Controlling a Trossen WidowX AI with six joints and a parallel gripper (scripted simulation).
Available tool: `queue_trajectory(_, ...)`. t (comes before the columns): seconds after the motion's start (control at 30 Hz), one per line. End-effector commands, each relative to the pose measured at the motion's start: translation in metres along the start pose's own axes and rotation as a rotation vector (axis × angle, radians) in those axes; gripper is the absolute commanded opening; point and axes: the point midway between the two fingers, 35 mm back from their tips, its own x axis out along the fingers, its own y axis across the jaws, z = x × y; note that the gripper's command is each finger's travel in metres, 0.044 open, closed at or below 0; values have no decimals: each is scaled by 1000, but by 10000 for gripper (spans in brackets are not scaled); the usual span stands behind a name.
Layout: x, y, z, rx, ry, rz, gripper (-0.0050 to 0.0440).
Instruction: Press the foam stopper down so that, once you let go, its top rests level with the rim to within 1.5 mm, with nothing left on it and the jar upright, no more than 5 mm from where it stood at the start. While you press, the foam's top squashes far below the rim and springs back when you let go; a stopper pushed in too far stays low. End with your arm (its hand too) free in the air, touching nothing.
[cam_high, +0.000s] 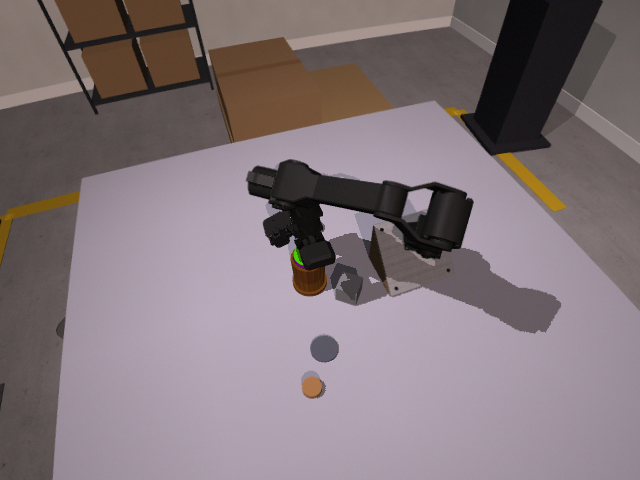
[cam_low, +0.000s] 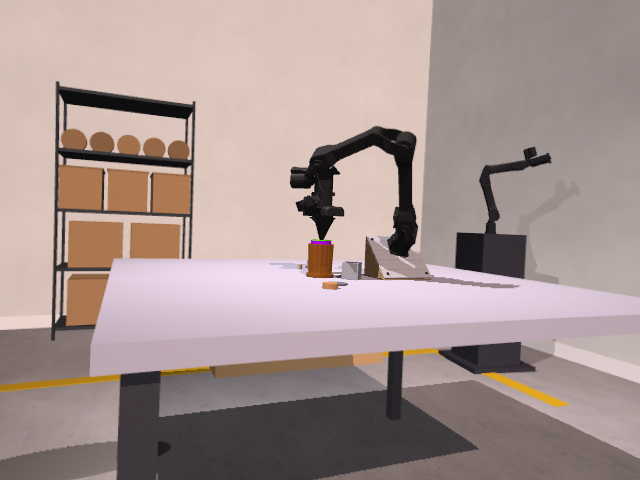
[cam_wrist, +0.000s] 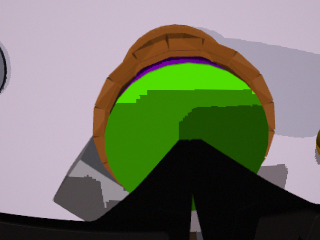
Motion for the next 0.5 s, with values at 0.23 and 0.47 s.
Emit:
queue_trajectory(0.23, 2, 1, -1, 3, 2, 1, 0)
queue_trajectory(0.47, 2, 1, -1, 3, 2, 1, 0)
